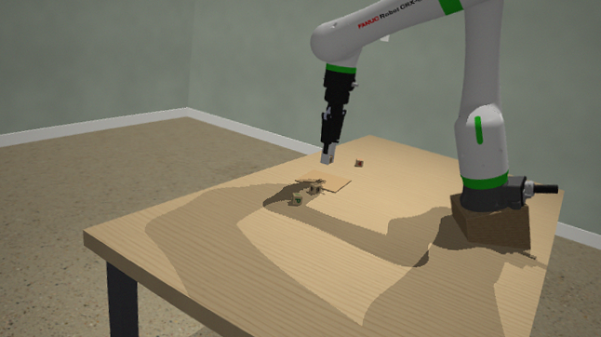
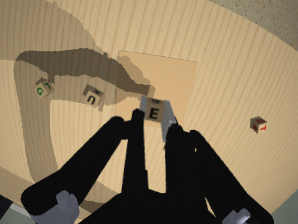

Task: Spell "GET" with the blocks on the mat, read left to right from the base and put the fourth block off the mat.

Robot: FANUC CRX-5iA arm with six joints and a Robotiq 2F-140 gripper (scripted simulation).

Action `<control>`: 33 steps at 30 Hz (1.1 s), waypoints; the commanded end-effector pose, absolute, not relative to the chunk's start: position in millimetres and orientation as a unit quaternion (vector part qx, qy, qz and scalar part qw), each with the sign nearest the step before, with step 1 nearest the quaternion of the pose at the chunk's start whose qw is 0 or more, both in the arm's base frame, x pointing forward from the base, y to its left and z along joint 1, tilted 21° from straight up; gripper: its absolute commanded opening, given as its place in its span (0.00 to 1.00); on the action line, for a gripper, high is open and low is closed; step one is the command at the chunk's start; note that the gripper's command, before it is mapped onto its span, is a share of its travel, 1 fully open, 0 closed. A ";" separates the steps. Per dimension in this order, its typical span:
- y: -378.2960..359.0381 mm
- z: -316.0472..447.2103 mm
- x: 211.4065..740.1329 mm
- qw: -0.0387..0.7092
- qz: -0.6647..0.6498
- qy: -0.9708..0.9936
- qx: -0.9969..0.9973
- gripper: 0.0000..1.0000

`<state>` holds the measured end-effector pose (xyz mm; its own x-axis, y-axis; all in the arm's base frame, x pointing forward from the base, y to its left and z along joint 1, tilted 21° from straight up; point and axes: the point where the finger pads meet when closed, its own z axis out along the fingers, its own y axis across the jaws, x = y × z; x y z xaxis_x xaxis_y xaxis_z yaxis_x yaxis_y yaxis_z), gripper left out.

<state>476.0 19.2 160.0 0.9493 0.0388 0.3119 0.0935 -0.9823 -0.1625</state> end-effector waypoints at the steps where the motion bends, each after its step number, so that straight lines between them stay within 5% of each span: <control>1: 21.4 148.9 480.3 0.088 -0.156 -0.034 -0.983 0.13; 33: 29.0 108.5 493.3 0.088 -0.156 -0.034 -0.983 0.13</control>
